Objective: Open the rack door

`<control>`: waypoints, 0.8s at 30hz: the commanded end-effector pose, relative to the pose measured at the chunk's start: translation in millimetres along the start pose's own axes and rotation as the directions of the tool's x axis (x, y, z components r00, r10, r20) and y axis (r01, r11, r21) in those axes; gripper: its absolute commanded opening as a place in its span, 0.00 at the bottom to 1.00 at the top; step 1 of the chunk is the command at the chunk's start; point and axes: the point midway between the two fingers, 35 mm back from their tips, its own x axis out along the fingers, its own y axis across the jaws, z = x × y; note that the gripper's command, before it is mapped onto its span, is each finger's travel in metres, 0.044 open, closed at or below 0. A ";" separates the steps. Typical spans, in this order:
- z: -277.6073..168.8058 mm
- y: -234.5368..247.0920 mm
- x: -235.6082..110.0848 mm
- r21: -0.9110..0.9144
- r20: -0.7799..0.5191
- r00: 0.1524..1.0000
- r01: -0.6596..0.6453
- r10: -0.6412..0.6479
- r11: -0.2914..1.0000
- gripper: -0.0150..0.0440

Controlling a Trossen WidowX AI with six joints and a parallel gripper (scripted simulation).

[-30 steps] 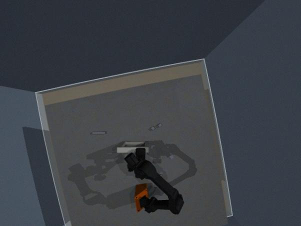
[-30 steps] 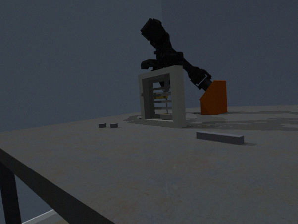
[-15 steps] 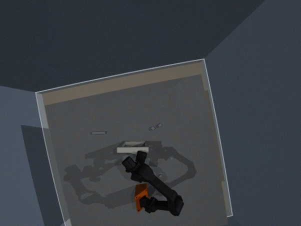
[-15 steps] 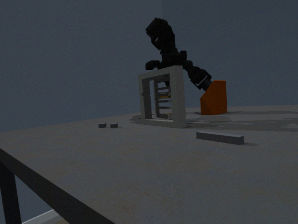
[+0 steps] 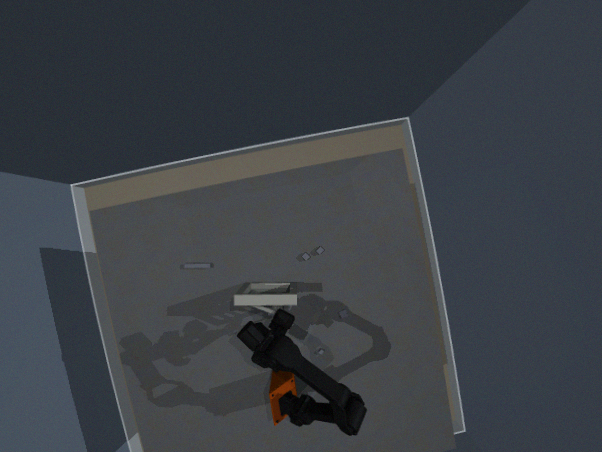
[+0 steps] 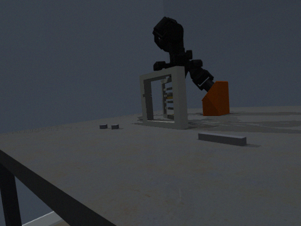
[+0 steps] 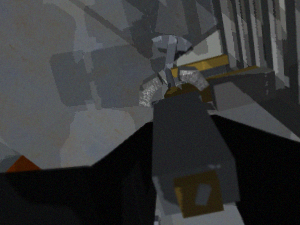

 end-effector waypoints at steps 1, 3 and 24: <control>3.1 7.9 0.6 0.095 0.006 1.000 -0.002 0.001 0.995 0.29; 4.2 11.8 0.6 0.125 0.006 1.000 -0.002 0.001 0.992 0.29; 23.6 49.0 0.4 0.418 0.007 1.000 -0.006 0.003 0.908 0.29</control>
